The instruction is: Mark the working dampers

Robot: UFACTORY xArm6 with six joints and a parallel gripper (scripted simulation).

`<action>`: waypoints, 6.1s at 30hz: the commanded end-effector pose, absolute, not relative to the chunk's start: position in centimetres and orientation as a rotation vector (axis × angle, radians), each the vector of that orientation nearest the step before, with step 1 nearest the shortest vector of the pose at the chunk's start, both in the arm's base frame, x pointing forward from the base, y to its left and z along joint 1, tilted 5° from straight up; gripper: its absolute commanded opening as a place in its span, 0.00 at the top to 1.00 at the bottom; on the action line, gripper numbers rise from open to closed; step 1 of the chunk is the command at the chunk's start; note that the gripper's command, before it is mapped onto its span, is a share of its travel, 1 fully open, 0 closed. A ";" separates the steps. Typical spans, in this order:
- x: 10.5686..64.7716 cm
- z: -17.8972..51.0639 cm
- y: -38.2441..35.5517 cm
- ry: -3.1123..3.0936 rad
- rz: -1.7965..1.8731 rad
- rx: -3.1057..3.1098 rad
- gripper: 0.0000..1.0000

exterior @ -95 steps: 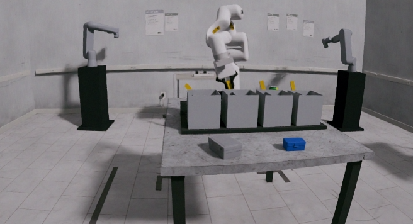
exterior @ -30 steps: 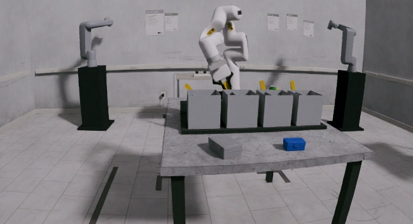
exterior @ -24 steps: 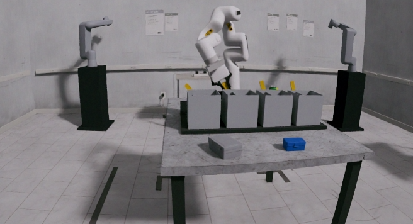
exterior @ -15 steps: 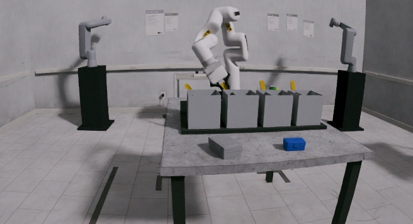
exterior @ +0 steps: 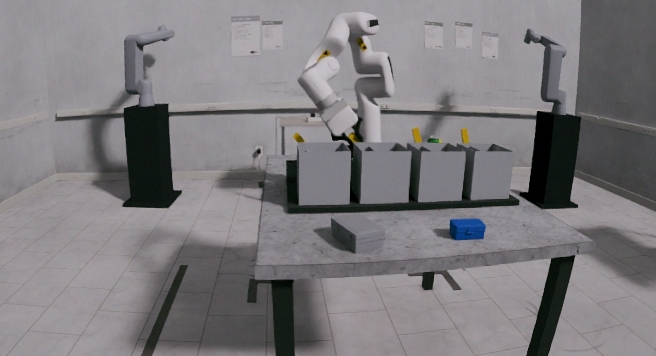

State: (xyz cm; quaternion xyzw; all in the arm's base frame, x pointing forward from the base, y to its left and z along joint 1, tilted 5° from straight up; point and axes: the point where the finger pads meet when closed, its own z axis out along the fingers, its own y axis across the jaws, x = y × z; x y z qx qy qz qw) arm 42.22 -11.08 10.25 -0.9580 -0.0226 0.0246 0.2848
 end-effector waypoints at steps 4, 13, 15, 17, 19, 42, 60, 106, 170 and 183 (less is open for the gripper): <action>42.4 10.3 -11.2 -0.062 0.061 -2.552 0.81; 42.4 10.3 -11.2 -0.062 0.061 -2.551 0.81; 42.4 10.3 -11.2 -0.062 0.061 -2.551 0.81; 42.4 10.3 -11.2 -0.062 0.061 -2.551 0.81; 42.4 10.3 -11.2 -0.062 0.061 -2.551 0.81; 42.4 10.3 -11.2 -0.062 0.061 -2.551 0.61; 42.5 11.7 -12.2 -0.062 0.061 -2.551 0.61; 50.6 20.3 -6.8 -0.085 0.029 -3.029 0.61; 53.5 21.5 -3.4 -0.089 0.016 -3.216 0.61; 53.5 21.5 -3.4 -0.089 0.016 -3.216 0.61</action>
